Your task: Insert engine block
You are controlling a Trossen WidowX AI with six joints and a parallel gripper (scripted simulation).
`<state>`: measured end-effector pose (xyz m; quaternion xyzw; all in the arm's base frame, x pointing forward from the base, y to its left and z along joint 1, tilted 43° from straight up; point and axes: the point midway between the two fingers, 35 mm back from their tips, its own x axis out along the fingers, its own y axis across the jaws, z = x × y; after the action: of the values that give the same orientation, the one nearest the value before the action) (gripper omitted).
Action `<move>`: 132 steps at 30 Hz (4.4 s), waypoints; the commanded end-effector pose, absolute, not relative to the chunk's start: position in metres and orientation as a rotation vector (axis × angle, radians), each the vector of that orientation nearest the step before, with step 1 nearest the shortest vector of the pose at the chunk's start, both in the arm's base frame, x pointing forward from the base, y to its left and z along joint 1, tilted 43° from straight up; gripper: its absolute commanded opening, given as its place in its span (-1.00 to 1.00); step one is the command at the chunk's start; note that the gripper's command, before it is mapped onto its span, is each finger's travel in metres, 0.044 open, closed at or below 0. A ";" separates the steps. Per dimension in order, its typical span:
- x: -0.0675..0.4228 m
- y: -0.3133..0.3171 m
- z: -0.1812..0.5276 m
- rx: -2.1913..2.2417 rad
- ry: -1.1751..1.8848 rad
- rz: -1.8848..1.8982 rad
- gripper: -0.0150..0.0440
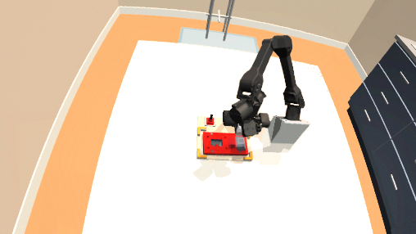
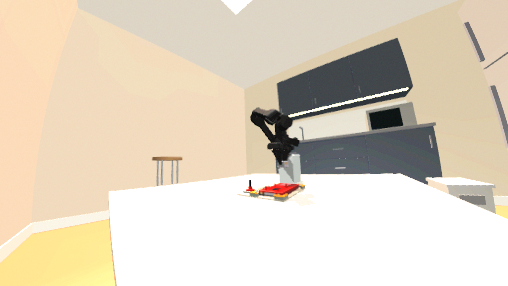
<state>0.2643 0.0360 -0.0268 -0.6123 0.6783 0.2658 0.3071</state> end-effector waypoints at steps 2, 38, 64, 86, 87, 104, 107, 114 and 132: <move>0.263 0.032 -0.031 -1.628 1.791 0.709 -0.49; 0.260 0.003 -0.020 -1.031 1.126 1.192 -0.49; 0.257 -0.039 -0.058 -0.960 1.049 1.231 -0.49; 0.253 -0.056 -0.078 -0.960 1.050 1.231 -0.49; 0.253 -0.057 -0.079 -0.960 1.050 1.231 -0.49; 0.253 -0.057 -0.079 -0.960 1.050 1.231 -0.49; 0.253 -0.057 -0.079 -0.960 1.050 1.231 -0.49; 0.253 -0.057 -0.079 -0.960 1.050 1.231 -0.49; 0.254 -0.054 -0.078 -0.954 1.041 1.236 0.84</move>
<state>0.2536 -0.0538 -0.0780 -0.4099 0.4470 0.5317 0.5912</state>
